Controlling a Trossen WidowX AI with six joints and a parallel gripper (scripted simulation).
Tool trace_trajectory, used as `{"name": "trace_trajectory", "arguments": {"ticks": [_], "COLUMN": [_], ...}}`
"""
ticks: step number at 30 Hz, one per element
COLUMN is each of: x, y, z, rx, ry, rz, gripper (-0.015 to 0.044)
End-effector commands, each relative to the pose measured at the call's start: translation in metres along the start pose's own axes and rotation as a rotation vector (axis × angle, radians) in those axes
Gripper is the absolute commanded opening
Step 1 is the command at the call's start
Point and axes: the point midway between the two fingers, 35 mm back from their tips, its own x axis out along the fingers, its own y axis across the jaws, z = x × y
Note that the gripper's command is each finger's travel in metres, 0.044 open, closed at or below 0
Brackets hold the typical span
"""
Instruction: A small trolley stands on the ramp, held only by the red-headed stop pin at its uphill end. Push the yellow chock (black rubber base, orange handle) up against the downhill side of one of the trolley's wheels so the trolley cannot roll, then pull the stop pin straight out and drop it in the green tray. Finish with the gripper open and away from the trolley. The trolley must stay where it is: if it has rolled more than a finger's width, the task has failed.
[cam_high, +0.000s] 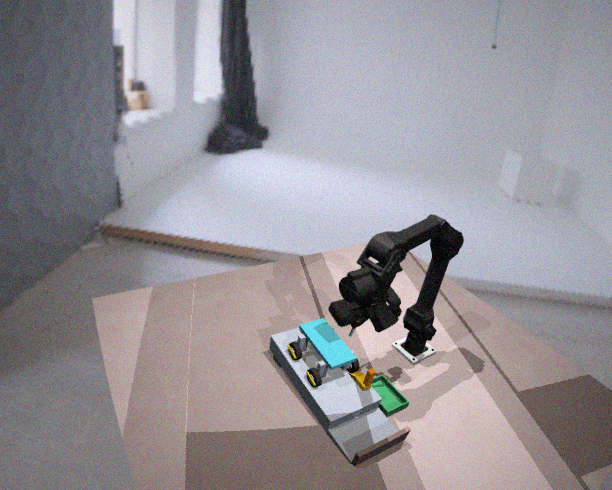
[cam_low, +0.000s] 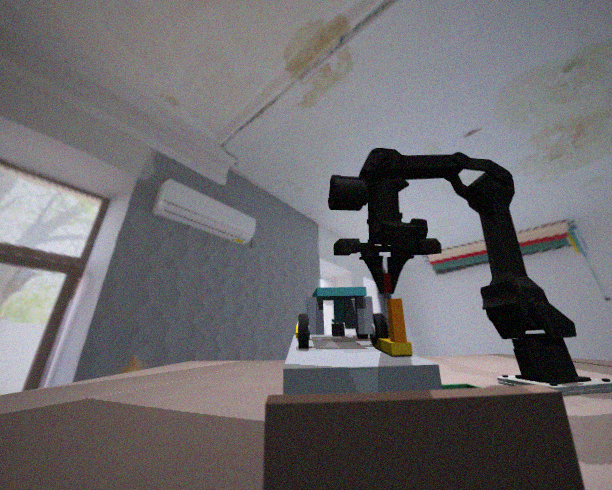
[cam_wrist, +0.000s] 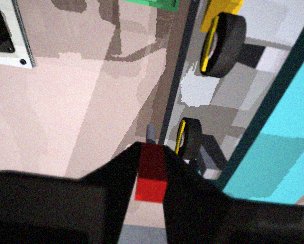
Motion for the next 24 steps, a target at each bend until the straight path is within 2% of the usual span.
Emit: {"name": "trace_trajectory", "arguments": {"ticks": [1, 24], "x": [-0.002, -0.017], "y": [0.0, 0.004], "z": [0.014, 0.098], "rx": [-0.001, -0.001], "ry": [0.005, -0.001], "rz": [0.006, 0.007], "gripper": [0.0, 0.0]}}
